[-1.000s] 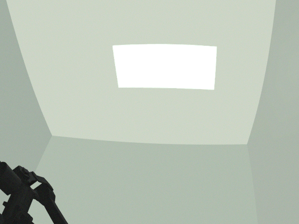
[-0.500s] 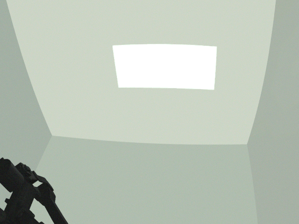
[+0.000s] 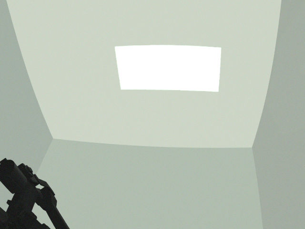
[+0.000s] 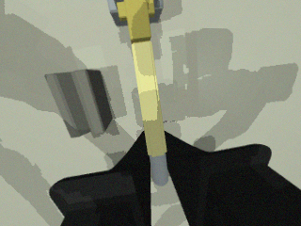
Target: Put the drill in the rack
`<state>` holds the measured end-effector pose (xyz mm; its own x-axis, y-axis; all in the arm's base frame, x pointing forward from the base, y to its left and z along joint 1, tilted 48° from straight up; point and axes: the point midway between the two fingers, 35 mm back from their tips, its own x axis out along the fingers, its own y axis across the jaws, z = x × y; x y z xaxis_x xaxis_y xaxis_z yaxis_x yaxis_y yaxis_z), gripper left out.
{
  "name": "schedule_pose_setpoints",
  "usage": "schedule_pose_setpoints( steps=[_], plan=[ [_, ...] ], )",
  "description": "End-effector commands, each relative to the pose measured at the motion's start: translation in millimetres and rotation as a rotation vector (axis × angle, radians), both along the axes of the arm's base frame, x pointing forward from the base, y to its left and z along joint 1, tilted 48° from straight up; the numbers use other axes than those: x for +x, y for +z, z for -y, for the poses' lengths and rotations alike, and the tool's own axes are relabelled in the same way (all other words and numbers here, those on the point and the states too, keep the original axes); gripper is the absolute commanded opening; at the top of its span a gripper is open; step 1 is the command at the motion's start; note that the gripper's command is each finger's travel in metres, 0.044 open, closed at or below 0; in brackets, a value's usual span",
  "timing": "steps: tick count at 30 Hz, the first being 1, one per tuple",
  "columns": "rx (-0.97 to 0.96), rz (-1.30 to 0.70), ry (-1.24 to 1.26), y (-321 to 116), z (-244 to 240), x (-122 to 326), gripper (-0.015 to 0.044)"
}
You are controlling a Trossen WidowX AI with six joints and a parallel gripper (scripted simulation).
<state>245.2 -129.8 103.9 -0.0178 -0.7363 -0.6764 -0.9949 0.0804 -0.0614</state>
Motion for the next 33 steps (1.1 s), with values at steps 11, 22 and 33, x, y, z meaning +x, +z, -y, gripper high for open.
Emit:
schedule_pose_setpoints(
  steps=[11, 22, 33],
  plan=[
    [-0.003, 0.003, -0.002, 2, 0, -17, 0.0000],
    [-0.003, 0.002, -0.002, 2, 2, -39, 0.0000],
    [-0.003, 0.001, -0.002, 4, 4, -59, 0.0000]
  ],
)
